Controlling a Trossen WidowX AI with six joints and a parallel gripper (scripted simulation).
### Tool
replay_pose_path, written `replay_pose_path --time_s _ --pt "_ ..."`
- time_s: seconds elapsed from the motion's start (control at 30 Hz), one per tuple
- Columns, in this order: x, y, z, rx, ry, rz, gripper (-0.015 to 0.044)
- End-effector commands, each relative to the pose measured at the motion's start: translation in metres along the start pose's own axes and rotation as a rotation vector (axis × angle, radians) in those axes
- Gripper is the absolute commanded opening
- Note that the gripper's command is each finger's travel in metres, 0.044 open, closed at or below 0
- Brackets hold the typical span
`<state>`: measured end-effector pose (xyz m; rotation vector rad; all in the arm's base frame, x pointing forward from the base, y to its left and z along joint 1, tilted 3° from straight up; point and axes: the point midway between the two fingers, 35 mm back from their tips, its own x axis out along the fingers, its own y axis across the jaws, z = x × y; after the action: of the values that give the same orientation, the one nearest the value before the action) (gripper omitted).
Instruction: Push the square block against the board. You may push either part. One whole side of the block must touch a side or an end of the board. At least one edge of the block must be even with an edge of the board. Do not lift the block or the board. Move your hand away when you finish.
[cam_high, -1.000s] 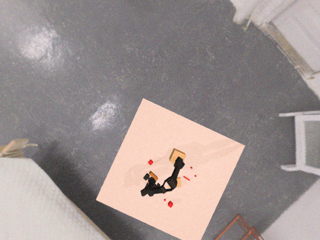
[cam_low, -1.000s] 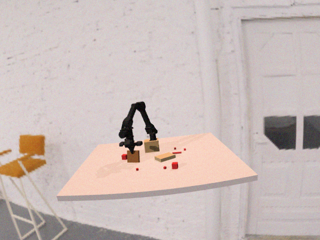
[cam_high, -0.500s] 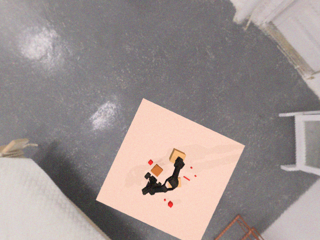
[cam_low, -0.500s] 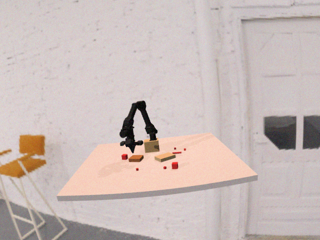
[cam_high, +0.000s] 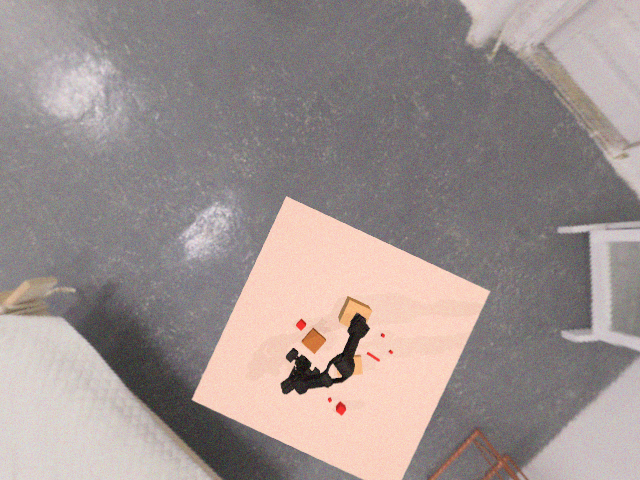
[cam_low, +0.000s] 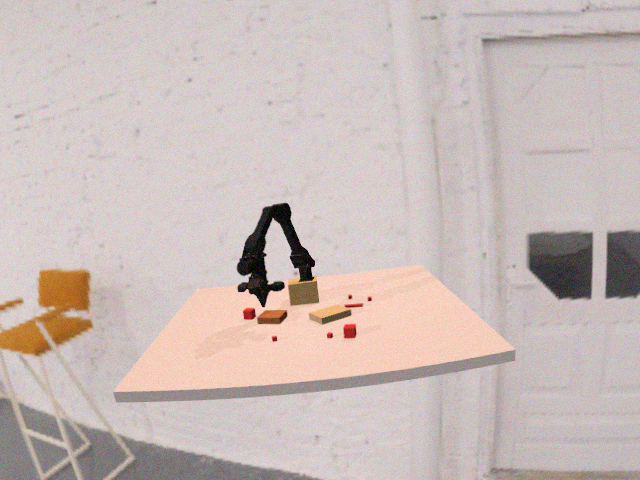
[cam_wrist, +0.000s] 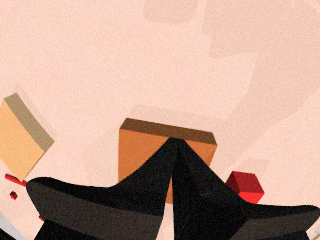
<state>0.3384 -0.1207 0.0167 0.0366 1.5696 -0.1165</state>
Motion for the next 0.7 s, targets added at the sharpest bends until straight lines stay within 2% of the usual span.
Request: replay_pose_path --time_s 0.0,0.4,0.57,0.67 --pt "0.002 0.000 0.008 0.005 0.007 -0.002 0.0000" --pt "0.003 0.001 0.025 0.005 0.005 -0.001 0.0000" --pt "-0.045 0.001 0.021 0.005 0.005 -0.001 0.0000" --pt "-0.047 0.001 0.021 0.005 0.006 -0.001 0.0000"
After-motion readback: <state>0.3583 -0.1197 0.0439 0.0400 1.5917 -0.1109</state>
